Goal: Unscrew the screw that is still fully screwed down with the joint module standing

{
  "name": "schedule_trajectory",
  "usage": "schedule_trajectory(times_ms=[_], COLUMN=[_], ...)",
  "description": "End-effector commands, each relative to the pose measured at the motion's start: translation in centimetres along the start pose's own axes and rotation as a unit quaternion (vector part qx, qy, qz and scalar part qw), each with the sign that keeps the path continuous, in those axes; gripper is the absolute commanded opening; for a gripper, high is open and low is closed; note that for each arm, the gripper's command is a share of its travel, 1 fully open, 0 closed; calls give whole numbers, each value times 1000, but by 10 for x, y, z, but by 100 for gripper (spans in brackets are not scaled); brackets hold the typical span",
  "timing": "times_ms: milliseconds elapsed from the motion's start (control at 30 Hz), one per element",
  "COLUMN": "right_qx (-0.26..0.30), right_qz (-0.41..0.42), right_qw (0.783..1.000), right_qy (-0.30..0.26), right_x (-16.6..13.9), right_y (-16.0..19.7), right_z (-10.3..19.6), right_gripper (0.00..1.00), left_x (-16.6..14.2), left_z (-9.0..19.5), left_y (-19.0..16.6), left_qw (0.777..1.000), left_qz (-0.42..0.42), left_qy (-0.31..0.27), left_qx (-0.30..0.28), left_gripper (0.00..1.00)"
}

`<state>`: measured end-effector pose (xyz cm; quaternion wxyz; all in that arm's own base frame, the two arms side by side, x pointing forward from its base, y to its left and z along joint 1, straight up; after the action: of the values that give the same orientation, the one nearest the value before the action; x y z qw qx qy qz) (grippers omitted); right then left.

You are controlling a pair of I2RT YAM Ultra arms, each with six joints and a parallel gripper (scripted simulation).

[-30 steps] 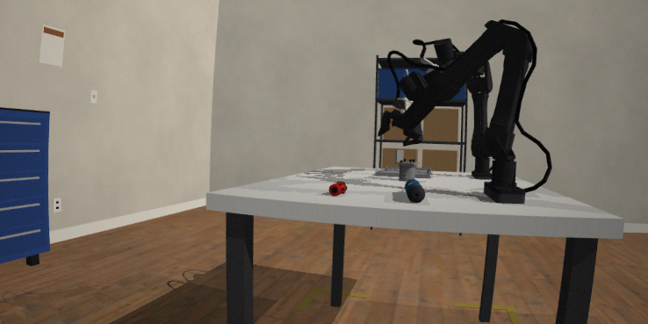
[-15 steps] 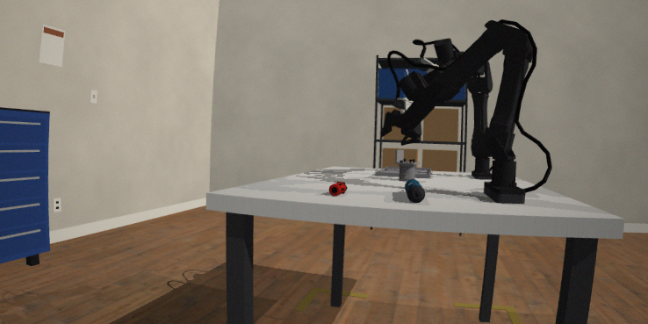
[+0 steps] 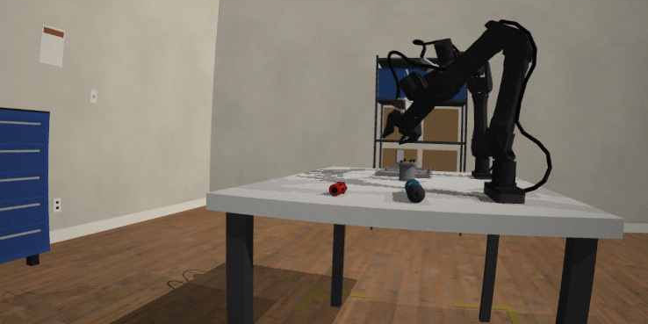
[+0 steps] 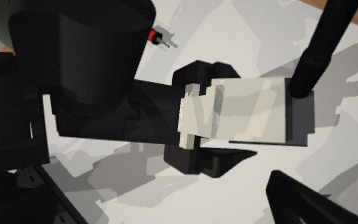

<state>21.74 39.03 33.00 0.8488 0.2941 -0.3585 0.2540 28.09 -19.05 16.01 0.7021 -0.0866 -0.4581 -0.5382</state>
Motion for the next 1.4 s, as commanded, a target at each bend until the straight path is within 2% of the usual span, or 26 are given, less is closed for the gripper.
schedule_trajectory(times_ms=[0,167,567,733,1133,1300,1367], right_qx=[3,3,3,3,3,3,3], right_qz=[-1,-1,-1,-1,-1,-1,-1], right_qw=[1000,1000,1000,1000,1000,1000,1000], right_qy=[-6,-6,-6,-6,-6,-6,-6], right_x=[3,3,3,3,3,3,3], right_y=[1,1,1,1,1,1,1], right_z=[3,3,3,3,3,3,3], right_gripper=[100,100,100,100,100,100,100], left_x=[3,3,-32,-25,-66,-60,-66], left_z=[1,1,7,12,20,25,28], left_y=[2,2,30,32,49,51,53], left_qw=[1000,1000,982,984,932,934,923], left_qz=[-2,-2,170,165,330,326,352], left_qy=[-5,-5,74,61,135,124,134], left_qx=[3,3,32,38,69,74,83], left_gripper=[65,65,65,65,65,65,65])
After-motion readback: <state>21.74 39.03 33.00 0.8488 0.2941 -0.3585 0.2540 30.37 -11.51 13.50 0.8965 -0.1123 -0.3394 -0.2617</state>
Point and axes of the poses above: on each arm, the point where the finger pads meet when closed, its own z axis back along the fingers, its own y axis across the jaws, x = y × z, the point moved 6 cm from there along z, back along the fingers, and after that the axes turned 5 degrees about -z, right-handed, at the moved point
